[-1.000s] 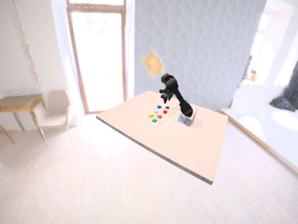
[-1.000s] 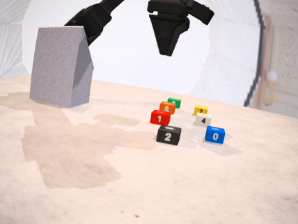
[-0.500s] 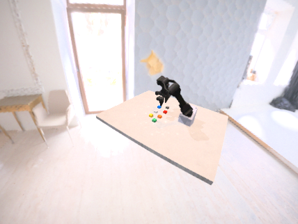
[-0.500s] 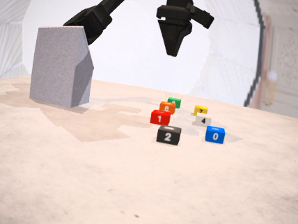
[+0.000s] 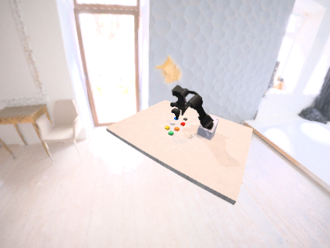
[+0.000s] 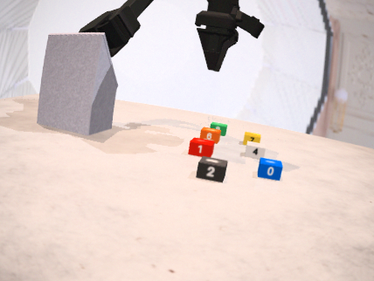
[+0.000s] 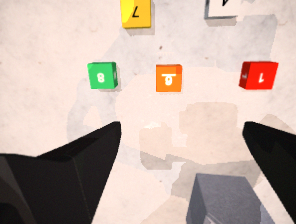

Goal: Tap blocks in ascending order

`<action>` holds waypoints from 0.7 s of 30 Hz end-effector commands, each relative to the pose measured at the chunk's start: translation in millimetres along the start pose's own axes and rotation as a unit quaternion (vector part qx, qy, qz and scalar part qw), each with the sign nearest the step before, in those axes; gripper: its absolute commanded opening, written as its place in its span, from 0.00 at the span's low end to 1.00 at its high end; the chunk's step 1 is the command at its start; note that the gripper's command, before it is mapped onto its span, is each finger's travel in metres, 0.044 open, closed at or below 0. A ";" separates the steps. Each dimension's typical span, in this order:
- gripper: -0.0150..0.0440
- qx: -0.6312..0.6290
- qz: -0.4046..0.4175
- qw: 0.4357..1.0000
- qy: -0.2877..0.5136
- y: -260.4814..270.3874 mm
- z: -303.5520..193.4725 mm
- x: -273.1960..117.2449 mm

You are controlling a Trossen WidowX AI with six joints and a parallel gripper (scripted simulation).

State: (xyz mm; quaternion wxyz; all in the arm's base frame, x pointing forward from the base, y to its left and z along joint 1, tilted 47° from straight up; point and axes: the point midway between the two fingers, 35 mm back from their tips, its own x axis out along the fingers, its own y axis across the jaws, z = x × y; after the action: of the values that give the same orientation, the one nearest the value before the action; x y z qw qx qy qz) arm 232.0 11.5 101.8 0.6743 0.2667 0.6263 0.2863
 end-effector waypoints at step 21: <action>0.93 0.001 0.004 1.000 -0.003 43.9 76.6 -1.1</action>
State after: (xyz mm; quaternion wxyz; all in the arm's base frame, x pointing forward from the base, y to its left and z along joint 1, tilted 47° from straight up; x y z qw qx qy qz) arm 298.2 37.5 135.8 0.6774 0.2633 0.6228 0.2896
